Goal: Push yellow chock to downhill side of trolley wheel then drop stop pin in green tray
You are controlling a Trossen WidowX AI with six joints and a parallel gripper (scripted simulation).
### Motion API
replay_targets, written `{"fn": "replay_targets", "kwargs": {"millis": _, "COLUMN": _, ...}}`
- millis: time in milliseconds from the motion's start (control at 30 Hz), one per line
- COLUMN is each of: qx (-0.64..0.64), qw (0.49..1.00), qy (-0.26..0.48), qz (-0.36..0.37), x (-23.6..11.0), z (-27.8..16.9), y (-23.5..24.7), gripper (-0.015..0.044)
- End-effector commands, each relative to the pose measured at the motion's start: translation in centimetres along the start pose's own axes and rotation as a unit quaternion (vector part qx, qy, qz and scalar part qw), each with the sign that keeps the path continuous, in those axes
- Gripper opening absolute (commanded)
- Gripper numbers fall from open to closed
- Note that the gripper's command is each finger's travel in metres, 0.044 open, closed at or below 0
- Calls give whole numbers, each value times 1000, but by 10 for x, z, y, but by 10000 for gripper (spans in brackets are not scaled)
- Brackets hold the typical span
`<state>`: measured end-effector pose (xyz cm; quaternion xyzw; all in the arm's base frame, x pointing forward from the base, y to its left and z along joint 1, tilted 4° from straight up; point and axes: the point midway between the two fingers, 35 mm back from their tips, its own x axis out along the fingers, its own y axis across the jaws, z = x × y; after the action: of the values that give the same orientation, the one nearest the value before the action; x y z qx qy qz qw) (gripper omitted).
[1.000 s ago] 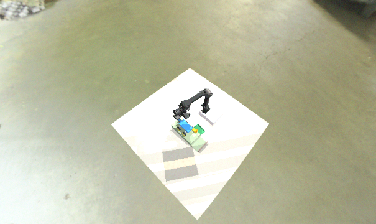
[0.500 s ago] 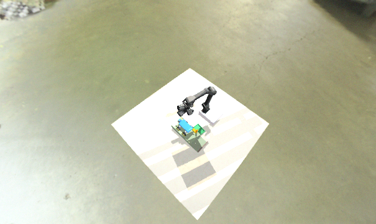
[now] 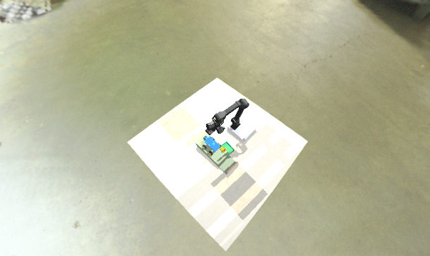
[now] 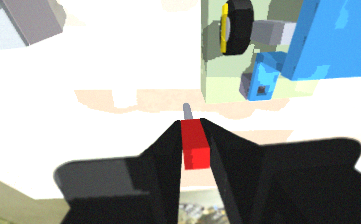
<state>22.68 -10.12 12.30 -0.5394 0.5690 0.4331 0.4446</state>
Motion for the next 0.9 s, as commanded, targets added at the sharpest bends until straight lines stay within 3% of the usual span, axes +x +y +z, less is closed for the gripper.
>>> {"fn": "replay_targets", "kwargs": {"millis": 0, "qx": 3, "qw": 1000, "qy": 2, "qz": -4, "x": -3, "z": 13, "y": 0, "gripper": 0}}
{"fn": "replay_targets", "kwargs": {"millis": 867, "qx": 3, "qw": 1000, "qy": -3, "qz": -4, "x": -14, "z": 108, "y": 0, "gripper": 0}}
